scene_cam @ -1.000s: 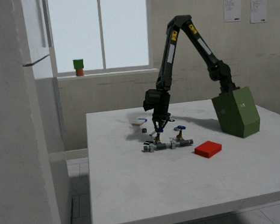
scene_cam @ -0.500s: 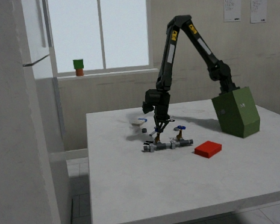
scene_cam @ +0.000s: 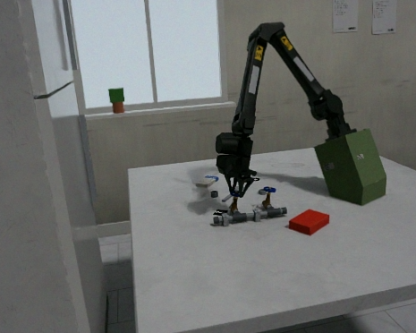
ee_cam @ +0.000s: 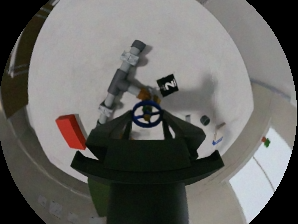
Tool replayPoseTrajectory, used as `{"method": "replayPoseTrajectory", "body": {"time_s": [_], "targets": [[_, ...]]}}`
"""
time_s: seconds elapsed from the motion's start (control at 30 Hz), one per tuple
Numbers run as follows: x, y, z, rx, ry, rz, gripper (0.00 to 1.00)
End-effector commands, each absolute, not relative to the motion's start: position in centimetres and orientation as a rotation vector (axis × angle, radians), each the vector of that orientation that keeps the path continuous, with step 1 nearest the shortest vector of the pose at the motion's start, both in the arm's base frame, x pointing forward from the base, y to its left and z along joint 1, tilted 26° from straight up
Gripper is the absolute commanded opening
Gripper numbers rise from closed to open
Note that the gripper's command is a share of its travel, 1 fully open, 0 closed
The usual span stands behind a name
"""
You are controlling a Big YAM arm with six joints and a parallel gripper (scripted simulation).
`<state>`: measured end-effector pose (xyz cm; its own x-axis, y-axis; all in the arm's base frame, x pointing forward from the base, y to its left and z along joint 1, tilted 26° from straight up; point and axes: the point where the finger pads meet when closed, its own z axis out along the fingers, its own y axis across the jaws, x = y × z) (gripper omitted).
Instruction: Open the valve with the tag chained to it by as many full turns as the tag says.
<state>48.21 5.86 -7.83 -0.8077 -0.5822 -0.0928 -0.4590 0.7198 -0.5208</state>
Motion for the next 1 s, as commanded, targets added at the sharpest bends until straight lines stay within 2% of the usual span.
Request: {"method": "replayPoseTrajectory", "body": {"time_s": [0.0, 0.5, 0.97], "targets": [[49.50, 5.74, -8.00, -1.306, 2.545, -0.792, 0.00], [49.50, 5.74, -8.00, -2.085, 2.162, -0.879, 0.00], [49.50, 5.73, -8.00, -2.093, 2.156, -0.880, 0.00]]}}
